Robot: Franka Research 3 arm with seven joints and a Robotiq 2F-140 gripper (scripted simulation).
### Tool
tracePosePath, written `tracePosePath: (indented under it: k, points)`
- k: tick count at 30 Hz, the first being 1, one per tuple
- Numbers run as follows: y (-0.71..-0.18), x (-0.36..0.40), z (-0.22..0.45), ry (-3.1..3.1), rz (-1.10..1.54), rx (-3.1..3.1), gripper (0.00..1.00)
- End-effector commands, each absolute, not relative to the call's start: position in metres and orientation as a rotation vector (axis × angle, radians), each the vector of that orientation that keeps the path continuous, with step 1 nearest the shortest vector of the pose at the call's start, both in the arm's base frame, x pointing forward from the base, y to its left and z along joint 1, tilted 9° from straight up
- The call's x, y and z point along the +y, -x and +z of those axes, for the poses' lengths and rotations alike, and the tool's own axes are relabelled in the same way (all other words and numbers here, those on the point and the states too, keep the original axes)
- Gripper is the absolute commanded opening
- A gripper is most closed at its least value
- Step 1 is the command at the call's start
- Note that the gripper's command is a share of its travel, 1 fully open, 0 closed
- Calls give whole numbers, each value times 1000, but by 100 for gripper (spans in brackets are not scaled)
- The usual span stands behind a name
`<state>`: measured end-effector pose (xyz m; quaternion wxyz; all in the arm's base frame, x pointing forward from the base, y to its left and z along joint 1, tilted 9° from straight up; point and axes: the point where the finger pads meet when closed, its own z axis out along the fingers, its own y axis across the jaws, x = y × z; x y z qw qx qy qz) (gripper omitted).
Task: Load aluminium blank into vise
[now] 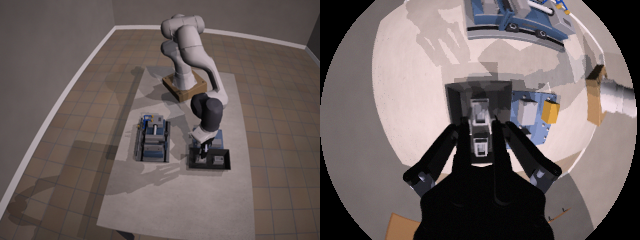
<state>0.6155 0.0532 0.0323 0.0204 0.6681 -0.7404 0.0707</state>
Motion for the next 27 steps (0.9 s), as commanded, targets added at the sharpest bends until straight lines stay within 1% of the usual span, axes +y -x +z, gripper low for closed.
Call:
tracePosePath:
  k: [1,27]
  points:
    - [-618,53,32,-2072,229,-2303,0]
    - [-618,52,28,-2072,229,-2303,0]
